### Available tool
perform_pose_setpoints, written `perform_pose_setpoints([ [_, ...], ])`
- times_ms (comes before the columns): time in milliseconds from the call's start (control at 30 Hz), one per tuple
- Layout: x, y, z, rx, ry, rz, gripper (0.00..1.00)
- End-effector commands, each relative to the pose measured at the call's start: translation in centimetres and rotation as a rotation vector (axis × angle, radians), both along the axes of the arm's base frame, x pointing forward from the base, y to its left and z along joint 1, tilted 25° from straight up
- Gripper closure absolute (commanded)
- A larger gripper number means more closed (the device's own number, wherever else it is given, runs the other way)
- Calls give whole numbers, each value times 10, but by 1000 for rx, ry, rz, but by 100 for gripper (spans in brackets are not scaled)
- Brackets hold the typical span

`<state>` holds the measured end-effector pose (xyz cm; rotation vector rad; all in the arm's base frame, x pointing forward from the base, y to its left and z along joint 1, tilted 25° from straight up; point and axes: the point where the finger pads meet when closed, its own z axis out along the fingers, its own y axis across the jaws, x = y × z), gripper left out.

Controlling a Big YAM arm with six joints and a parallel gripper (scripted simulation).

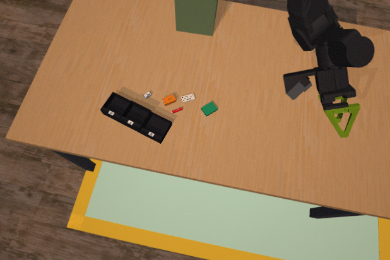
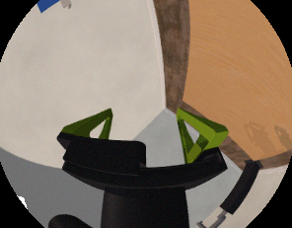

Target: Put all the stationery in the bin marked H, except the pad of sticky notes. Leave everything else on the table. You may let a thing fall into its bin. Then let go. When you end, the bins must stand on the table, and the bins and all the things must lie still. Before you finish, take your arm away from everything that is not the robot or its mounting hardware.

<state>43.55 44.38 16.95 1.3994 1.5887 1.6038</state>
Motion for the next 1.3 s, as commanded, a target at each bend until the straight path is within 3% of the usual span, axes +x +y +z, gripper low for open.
perform_pose_setpoints([
  [0,0,2,5,8,-6,2,0],
  [533,0,2,5,8,-6,2,0],
  [567,0,0,0,0,0,0,92],
  [1267,0,0,0,0,0,0,92],
])
